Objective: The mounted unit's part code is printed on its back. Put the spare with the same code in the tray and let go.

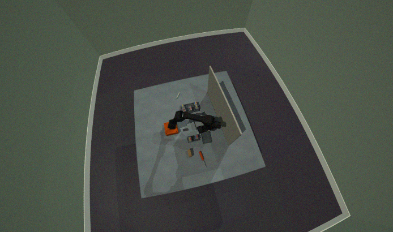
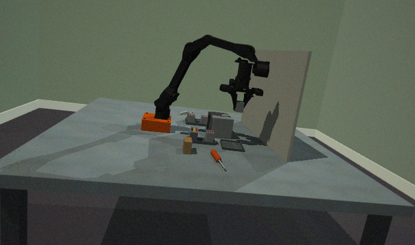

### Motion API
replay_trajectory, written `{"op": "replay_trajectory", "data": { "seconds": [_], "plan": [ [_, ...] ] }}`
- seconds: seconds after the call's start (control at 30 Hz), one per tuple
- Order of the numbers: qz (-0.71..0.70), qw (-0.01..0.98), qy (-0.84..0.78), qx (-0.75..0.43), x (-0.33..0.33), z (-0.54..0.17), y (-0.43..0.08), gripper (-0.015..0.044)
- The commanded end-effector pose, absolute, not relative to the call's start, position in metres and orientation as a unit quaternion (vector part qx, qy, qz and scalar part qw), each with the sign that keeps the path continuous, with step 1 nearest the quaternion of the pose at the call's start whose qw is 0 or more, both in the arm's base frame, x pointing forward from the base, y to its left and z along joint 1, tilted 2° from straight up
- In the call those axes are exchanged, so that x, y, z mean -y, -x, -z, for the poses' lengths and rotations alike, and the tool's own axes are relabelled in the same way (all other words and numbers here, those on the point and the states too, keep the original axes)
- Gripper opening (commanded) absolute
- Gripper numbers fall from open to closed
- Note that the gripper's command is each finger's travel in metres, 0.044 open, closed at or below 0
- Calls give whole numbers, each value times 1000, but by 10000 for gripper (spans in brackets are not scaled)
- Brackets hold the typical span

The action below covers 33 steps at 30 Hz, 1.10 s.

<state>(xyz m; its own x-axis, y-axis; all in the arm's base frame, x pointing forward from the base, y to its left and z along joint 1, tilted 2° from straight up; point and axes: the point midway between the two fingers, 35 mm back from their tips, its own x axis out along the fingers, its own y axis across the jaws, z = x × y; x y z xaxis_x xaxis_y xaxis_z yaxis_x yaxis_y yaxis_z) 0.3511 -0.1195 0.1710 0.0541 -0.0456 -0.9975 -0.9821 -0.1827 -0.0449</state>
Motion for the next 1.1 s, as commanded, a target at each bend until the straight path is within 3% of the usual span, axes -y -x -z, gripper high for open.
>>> {"op": "replay_trajectory", "data": {
  "seconds": [0.0, 1.07],
  "plan": [
    [-520, 449, 571, -450, 144, -173, -345, 0],
    [-520, 449, 571, -450, 151, -152, -349, 0]
  ]
}}
